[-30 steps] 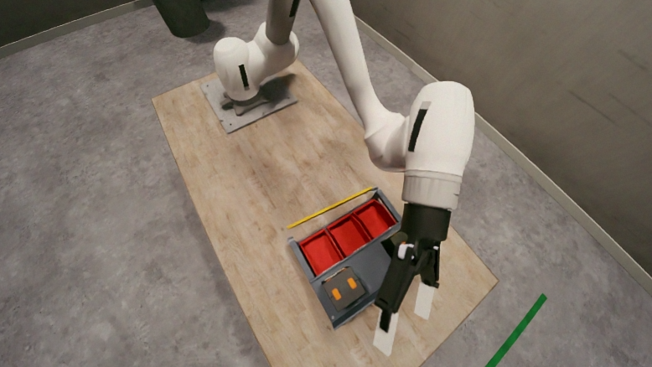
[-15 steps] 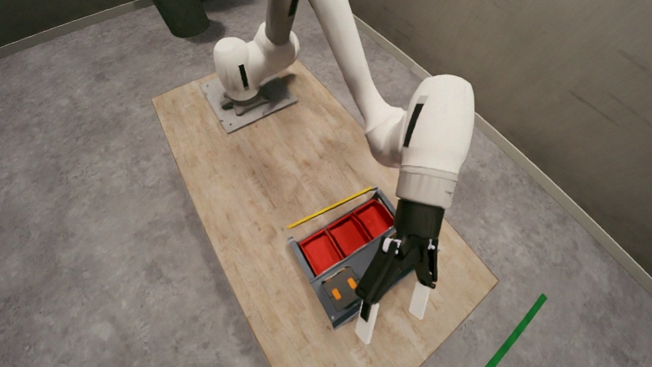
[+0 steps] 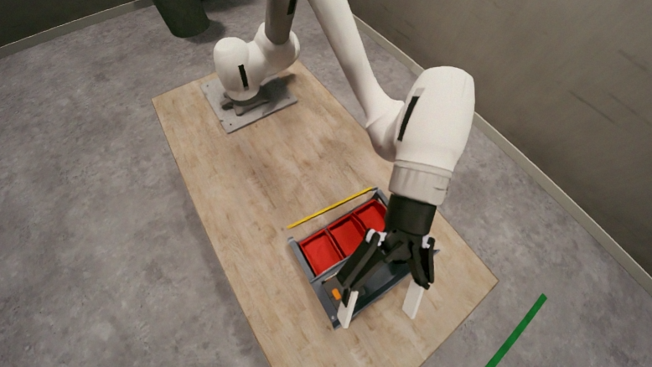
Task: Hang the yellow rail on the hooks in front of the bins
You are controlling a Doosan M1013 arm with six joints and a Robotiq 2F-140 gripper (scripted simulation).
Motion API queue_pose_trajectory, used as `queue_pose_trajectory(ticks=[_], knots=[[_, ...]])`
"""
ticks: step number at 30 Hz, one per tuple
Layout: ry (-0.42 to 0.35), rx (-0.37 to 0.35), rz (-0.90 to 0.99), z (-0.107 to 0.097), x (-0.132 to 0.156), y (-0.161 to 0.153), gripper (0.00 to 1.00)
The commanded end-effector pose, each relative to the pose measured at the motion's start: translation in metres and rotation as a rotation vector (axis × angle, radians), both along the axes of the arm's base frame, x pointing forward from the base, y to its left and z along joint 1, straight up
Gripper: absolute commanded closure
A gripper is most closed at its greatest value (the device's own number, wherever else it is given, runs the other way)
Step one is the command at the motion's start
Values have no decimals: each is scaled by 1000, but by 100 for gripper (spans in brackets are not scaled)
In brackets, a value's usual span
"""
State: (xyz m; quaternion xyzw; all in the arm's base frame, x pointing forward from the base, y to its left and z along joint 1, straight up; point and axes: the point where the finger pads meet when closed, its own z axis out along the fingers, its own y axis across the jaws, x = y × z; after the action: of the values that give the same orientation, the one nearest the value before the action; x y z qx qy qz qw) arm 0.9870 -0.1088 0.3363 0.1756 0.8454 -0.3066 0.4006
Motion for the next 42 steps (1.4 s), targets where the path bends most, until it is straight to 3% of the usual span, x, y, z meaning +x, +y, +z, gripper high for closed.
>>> queue_pose_trajectory(ticks=[1, 6, 18, 23, 35, 40, 42], knots=[[0, 0, 0, 0, 0, 0, 0], [-76, 131, -131, -3, -24, -10, 0], [-76, 131, -131, -3, -24, -10, 0], [-151, 258, -268, -7, -49, -17, 0], [-151, 258, -268, -7, -49, -17, 0], [-225, 379, -409, -12, -74, -22, 0], [-225, 379, -409, -12, -74, -22, 0]])
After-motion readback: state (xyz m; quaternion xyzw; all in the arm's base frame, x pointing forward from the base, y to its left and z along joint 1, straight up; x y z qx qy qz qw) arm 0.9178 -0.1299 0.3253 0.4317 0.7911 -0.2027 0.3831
